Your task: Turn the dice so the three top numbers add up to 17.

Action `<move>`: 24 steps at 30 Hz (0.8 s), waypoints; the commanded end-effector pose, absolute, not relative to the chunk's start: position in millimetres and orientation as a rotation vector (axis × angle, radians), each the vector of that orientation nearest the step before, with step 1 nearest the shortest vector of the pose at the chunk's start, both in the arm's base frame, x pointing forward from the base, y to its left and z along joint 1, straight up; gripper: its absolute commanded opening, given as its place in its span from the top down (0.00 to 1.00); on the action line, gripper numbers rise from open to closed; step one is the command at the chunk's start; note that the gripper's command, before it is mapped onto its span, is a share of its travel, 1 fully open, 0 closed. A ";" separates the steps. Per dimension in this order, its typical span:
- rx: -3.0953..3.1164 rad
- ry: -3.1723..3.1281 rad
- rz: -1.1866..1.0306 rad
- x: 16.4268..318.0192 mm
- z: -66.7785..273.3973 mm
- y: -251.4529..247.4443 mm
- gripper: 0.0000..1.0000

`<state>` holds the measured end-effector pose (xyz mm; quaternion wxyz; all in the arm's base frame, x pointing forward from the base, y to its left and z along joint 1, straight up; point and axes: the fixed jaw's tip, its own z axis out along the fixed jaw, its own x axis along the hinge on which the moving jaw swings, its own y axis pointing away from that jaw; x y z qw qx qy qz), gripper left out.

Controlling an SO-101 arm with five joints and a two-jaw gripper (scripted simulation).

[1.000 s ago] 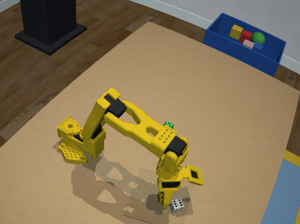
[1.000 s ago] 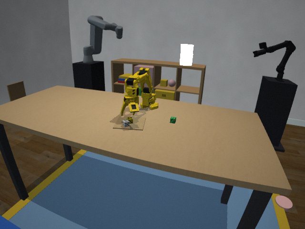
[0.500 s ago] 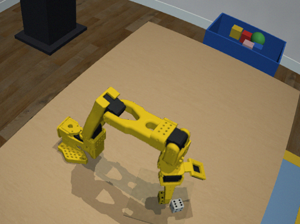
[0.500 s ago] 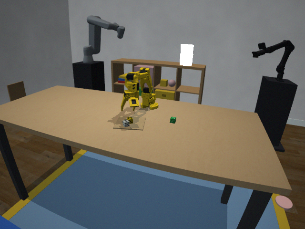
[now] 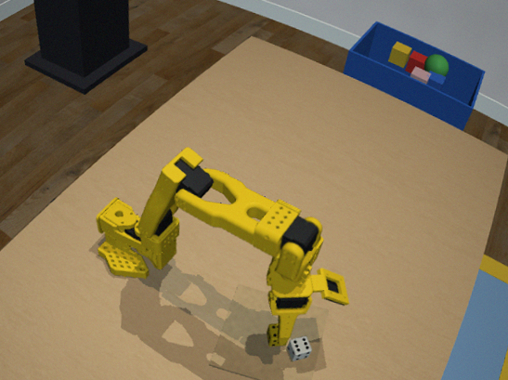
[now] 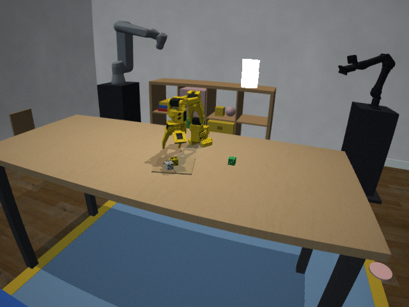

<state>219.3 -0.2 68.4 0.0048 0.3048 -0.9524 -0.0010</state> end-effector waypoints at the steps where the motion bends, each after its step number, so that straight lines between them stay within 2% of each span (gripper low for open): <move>1: 0.980 -3.047 0.032 225.5 81.7 2.5 0.67; 16: 1.281 -2.936 0.022 219.3 78.9 49.7 0.67; 24: 1.704 -2.714 0.005 192.1 74.6 114.5 0.68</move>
